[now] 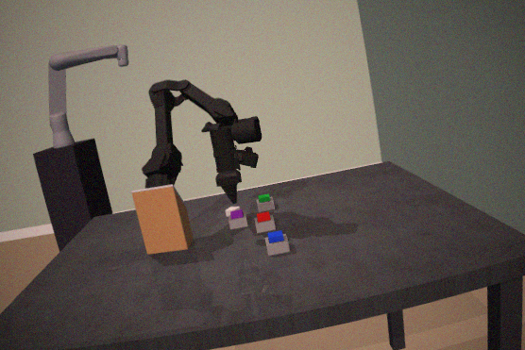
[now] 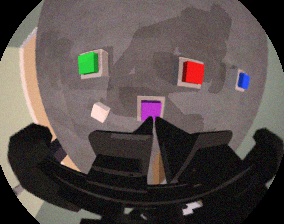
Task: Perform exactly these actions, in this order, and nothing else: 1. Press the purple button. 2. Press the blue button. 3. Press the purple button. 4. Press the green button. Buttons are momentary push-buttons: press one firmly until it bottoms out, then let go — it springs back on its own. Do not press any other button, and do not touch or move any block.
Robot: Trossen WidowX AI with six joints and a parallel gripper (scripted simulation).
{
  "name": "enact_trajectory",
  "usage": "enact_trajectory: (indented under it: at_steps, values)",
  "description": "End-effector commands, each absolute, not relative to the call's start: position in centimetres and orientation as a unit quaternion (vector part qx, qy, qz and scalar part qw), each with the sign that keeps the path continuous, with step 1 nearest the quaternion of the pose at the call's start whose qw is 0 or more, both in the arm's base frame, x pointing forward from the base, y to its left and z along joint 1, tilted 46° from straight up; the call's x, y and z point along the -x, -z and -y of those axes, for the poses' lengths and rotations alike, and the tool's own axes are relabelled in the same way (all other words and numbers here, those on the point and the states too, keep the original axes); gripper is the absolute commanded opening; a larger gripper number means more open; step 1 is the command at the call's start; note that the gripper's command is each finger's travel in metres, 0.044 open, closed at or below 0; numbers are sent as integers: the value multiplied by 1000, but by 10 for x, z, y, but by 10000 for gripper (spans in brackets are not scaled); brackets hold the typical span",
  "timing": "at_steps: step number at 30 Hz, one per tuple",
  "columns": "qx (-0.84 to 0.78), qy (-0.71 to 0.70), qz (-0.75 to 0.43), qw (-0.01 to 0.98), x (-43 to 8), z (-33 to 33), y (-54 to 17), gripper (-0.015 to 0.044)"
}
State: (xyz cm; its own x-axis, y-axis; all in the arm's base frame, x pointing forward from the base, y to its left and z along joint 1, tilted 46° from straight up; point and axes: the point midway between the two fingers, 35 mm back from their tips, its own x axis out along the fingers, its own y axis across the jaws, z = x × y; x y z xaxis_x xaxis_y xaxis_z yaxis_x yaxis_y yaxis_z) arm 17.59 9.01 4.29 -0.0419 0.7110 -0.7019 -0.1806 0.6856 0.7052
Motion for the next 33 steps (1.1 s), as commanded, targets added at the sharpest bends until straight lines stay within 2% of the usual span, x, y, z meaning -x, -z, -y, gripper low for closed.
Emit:
enact_trajectory:
  at_steps: [1,33]
  values:
    - [-210,-338,-638,659,-175,-93,-40,20]
    - [-211,-339,-638,659,-173,-115,-20,20]
